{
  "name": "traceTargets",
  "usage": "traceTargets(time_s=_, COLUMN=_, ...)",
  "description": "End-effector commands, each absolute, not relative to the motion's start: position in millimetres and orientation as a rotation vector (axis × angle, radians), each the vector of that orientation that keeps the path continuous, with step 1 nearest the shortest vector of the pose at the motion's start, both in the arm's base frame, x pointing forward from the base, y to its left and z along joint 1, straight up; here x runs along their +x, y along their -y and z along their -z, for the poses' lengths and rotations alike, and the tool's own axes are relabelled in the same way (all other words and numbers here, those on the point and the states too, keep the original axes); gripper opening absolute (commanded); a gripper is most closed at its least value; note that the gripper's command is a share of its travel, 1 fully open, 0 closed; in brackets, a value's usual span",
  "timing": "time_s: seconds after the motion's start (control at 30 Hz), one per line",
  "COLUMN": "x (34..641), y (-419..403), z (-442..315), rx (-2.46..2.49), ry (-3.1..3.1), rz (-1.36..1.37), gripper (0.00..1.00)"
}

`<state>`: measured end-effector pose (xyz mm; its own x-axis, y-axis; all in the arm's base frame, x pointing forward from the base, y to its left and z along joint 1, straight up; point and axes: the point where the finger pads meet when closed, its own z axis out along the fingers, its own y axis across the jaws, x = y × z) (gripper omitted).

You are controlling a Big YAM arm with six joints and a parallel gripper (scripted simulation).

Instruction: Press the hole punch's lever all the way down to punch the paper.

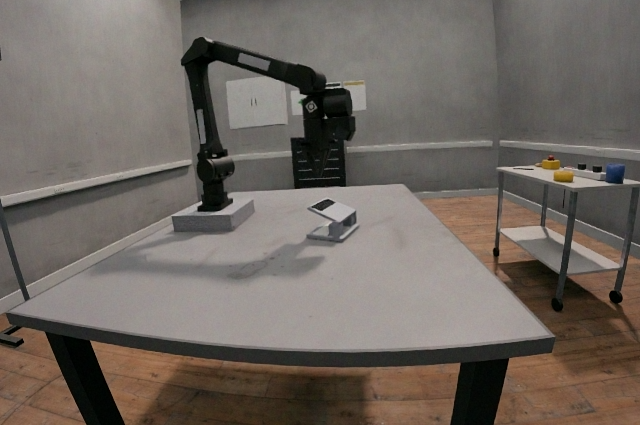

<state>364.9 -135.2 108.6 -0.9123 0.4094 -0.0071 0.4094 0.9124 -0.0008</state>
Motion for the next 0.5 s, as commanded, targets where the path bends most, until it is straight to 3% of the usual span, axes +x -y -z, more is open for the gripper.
traceTargets(time_s=0.0, x=381.8, y=138.6, z=-126.6, rx=0.655, ry=-3.018, rz=0.016, gripper=0.0)
traceTargets(time_s=0.47, x=381.0, y=138.5, z=-125.8, rx=0.656, ry=-3.021, rz=0.016, gripper=0.0)
